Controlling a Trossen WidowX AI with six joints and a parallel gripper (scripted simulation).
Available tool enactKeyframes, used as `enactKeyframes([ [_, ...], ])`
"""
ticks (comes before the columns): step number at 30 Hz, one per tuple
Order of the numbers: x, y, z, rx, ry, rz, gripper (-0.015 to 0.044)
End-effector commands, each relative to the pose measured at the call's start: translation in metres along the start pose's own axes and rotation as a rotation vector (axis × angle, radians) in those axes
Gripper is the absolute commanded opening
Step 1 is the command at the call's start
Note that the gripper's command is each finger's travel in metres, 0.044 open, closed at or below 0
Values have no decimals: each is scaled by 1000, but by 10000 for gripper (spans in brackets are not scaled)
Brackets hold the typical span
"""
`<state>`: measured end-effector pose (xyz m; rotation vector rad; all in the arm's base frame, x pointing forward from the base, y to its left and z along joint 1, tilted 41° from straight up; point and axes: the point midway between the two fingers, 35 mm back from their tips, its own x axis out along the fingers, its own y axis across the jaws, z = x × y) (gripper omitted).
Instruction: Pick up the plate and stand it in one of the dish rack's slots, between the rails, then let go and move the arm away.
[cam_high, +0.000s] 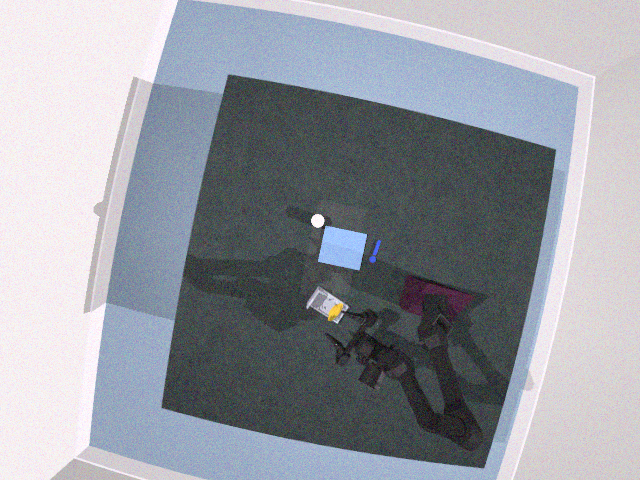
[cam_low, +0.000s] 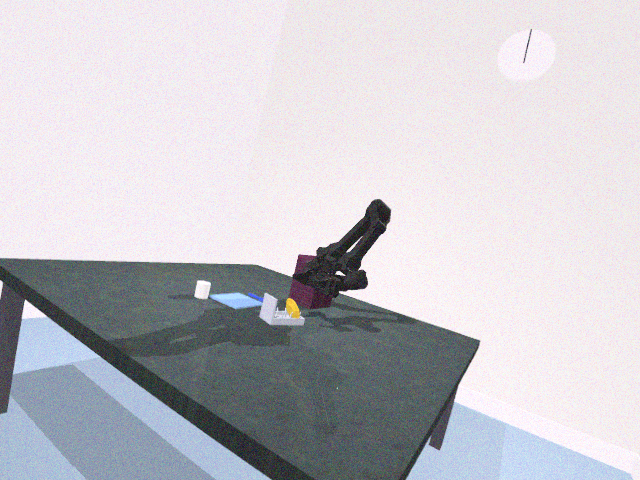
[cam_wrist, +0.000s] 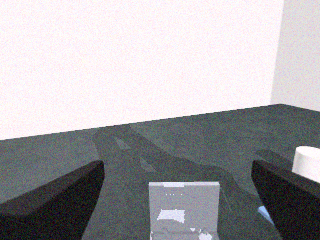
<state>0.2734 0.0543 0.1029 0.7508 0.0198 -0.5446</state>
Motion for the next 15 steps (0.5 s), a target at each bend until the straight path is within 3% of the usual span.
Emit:
enactKeyframes([
  [1,-1,-2,24,-6,-5,6,400],
  [7,2,-1,25,-26,-1,-2,400],
  [15,26,-13,23,-258,69,-99,400],
])
